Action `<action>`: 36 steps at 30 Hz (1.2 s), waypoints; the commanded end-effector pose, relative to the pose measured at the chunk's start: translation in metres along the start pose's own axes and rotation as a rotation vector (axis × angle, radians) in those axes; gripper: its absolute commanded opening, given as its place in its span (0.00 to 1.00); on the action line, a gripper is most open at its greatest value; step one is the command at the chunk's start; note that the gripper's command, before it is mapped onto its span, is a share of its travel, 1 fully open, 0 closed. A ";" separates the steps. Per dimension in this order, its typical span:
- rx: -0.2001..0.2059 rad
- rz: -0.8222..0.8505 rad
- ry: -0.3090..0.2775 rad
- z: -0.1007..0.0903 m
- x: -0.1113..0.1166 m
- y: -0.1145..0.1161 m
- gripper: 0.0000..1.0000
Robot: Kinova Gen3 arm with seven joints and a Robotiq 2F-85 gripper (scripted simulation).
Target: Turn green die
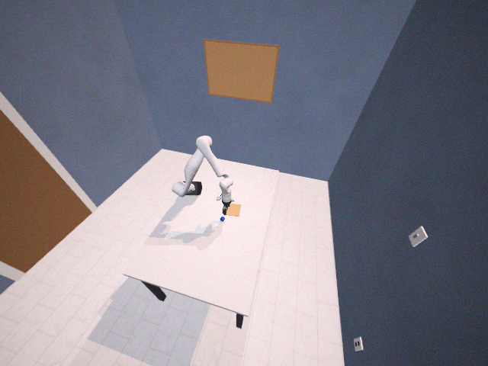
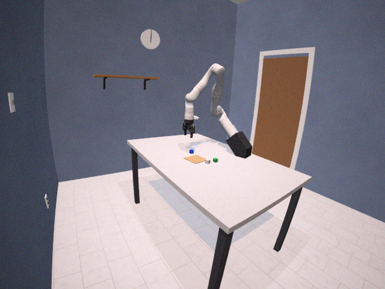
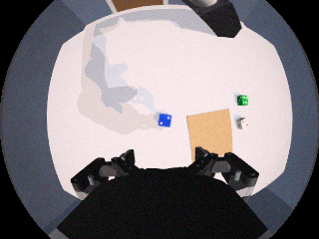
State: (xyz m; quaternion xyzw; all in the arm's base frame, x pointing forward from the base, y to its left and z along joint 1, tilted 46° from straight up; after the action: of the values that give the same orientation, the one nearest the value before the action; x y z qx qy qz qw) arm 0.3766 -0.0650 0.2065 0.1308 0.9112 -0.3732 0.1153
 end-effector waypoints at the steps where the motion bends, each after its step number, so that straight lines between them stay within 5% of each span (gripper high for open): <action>1: -0.012 0.008 -0.012 -0.003 0.001 0.005 1.00; 22: -0.013 0.008 -0.013 0.001 0.001 0.005 1.00; 36: -0.013 0.007 -0.013 0.054 0.000 0.007 1.00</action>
State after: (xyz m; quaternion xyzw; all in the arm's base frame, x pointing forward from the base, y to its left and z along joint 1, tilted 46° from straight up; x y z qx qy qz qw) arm 0.3860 -0.0854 0.1718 0.1243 0.9128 -0.3679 0.1267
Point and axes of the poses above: the point where the finger pads meet when closed, its own z axis out along the fingers, its own y axis across the jaws, x = y × z, the point moved 5 cm from there along -z, back along the fingers, and after that the axes turned 12 degrees about z, right-handed, at the moved point
